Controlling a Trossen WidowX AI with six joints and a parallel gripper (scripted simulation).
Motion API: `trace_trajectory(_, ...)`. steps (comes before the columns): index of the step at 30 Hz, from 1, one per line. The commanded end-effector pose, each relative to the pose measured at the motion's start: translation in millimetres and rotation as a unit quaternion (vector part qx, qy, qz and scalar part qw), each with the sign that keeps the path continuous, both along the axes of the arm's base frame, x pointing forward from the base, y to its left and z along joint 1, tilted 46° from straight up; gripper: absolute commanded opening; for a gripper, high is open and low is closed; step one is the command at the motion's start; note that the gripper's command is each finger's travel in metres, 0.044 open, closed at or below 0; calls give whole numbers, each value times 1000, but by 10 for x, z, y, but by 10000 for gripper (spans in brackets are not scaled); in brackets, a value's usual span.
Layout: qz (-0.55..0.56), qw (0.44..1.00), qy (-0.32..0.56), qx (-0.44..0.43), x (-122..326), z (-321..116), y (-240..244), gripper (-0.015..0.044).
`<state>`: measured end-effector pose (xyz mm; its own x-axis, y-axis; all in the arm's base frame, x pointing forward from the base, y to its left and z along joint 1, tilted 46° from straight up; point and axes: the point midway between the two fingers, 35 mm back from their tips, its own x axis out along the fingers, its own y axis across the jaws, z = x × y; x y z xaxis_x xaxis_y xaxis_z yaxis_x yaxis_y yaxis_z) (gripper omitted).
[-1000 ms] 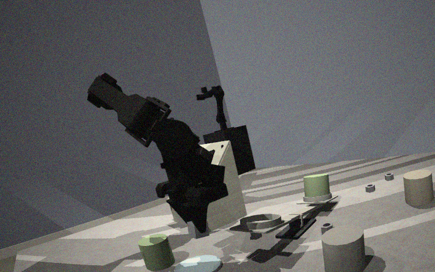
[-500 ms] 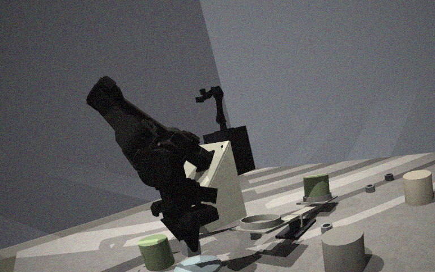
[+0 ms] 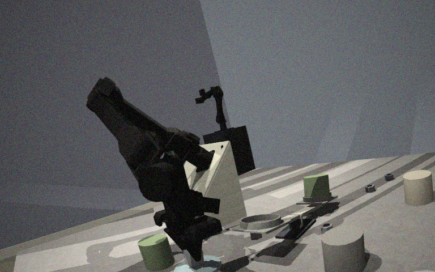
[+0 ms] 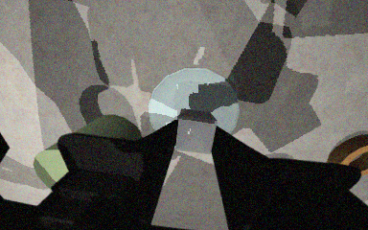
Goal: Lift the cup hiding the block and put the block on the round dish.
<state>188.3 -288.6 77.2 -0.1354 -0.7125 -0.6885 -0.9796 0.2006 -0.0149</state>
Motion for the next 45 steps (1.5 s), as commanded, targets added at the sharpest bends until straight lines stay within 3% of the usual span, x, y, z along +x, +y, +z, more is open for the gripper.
trace_trajectory(1, 1, 1000, 1, 3, -19, -66, -45, 0)
trace_trajectory(5, 1, 1000, 2, 3, -28, -103, -83, 0)
trace_trajectory(22, 2, 1000, -9, 0, 39, -50, -16, 440)
trace_trajectory(38, 5, 1000, -3, 4, 101, 568, 612, 440)
trace_trajectory(45, 5, 1000, -3, 4, 102, 589, 635, 440)
